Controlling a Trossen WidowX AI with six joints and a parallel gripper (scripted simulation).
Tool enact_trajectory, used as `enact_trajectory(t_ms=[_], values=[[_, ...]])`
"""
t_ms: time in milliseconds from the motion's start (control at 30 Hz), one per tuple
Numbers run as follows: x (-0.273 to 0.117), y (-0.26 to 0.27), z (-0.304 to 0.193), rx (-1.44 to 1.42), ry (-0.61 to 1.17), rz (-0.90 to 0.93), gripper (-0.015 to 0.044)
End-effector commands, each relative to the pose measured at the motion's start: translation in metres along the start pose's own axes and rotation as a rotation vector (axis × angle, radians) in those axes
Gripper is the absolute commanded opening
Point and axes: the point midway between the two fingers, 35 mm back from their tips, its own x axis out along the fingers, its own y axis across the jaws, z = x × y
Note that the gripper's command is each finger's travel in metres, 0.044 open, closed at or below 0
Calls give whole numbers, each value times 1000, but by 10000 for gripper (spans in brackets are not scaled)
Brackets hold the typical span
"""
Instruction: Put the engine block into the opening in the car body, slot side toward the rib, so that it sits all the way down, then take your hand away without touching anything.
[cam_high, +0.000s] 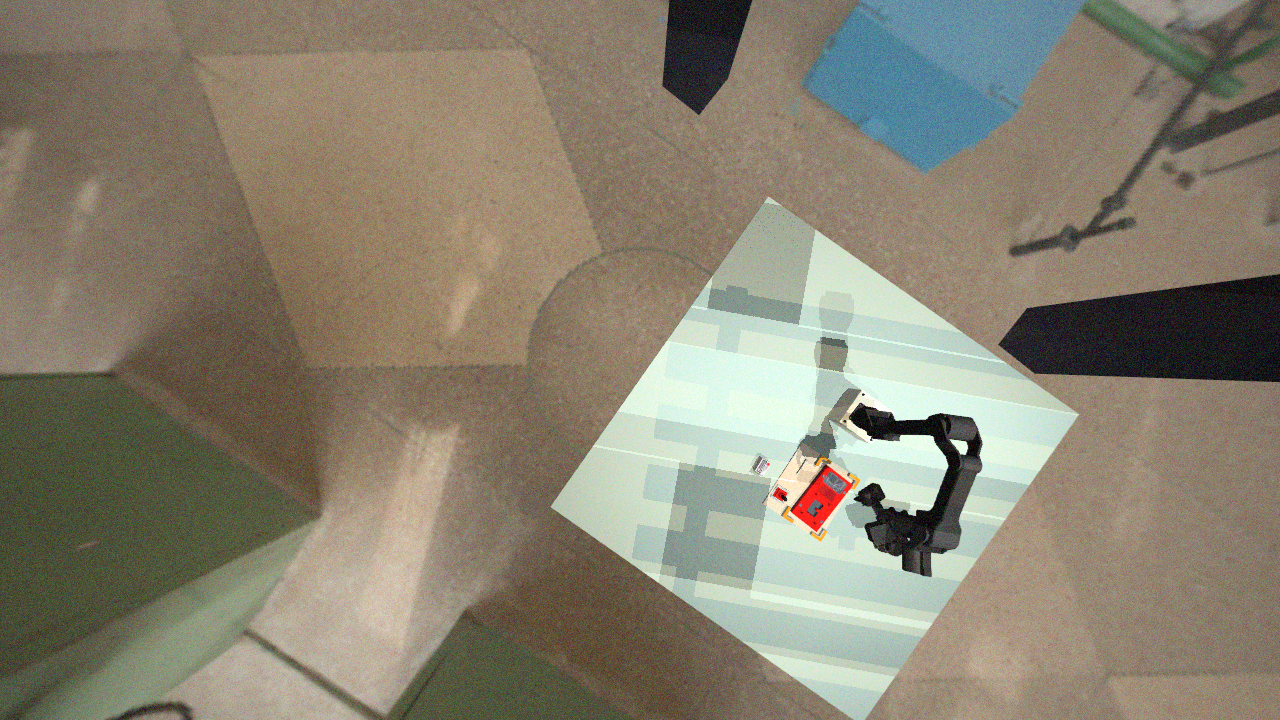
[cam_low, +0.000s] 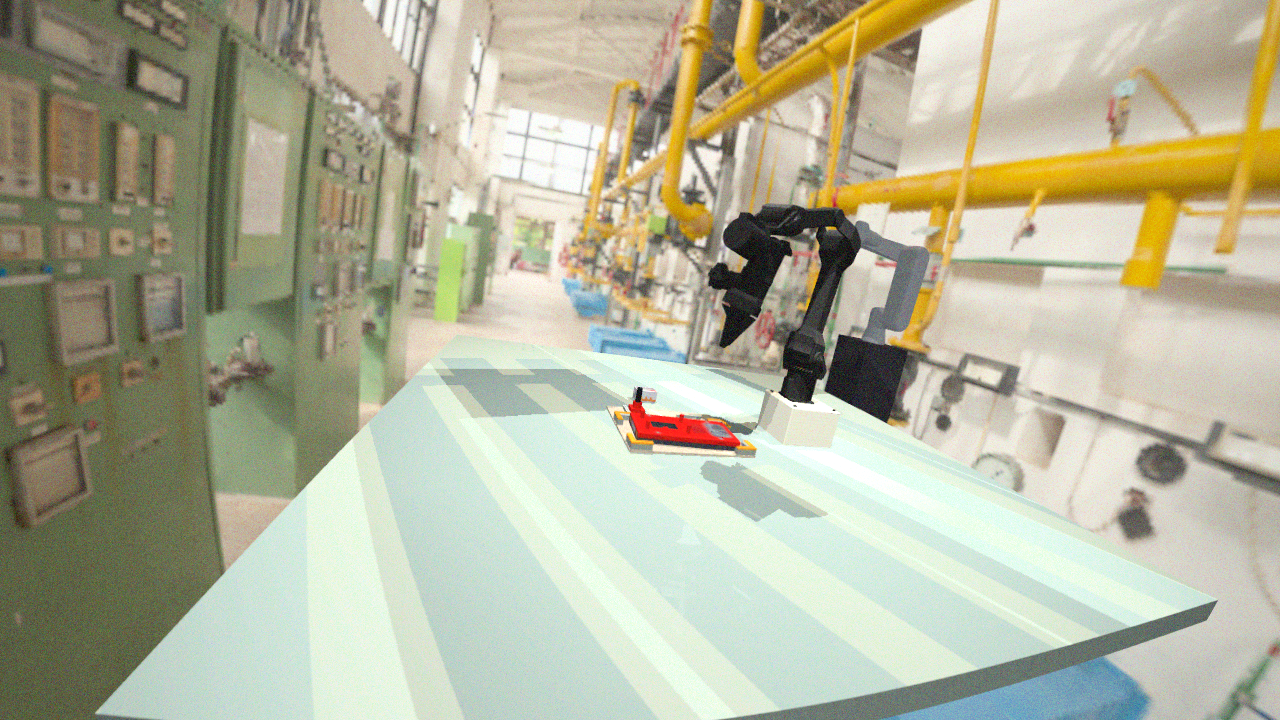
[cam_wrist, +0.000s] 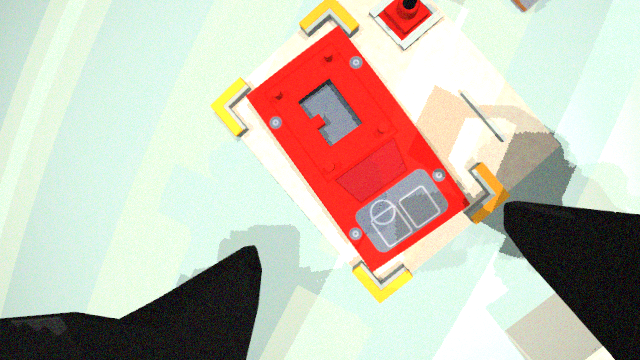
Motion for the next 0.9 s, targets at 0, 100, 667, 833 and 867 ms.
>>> enact_trajectory(t_ms=[0,100,667,833,867], values=[[7,-3,13,157,8,-11,440],[12,-7,21,259,13,-23,440],[39,-37,62,785,39,-90,440],[47,-47,73,946,41,-110,440],[49,-49,75,980,41,-114,440]])
